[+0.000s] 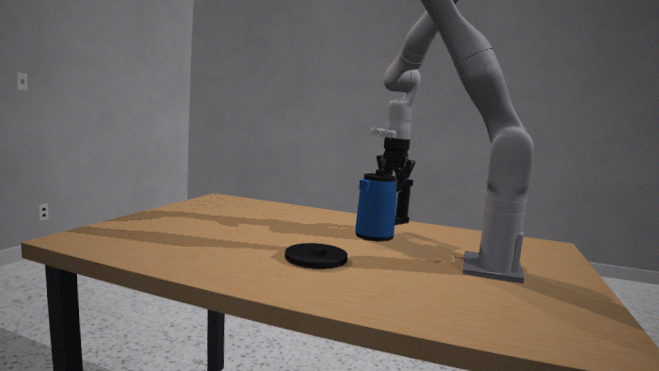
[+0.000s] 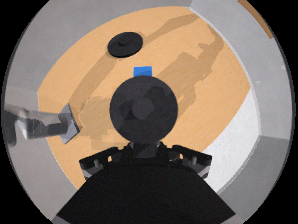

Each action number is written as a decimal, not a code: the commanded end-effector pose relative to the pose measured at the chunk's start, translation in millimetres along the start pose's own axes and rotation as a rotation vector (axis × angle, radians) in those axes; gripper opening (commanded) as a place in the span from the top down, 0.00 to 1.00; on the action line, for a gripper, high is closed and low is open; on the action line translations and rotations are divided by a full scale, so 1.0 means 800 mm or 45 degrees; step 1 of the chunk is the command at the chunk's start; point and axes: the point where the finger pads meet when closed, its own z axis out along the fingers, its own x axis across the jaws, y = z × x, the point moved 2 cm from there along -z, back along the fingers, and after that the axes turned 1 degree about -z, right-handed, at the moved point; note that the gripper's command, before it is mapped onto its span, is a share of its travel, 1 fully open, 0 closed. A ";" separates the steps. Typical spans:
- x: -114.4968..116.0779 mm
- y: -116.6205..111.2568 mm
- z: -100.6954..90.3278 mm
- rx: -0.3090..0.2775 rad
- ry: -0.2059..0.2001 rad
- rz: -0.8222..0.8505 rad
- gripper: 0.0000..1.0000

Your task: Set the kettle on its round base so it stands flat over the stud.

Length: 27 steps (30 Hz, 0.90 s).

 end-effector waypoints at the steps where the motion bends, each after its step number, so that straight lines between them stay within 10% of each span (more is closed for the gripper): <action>1: 0.000 0.000 0.000 0.000 0.001 0.000 1.00; 27: 0.000 0.000 -0.007 0.000 0.001 0.000 1.00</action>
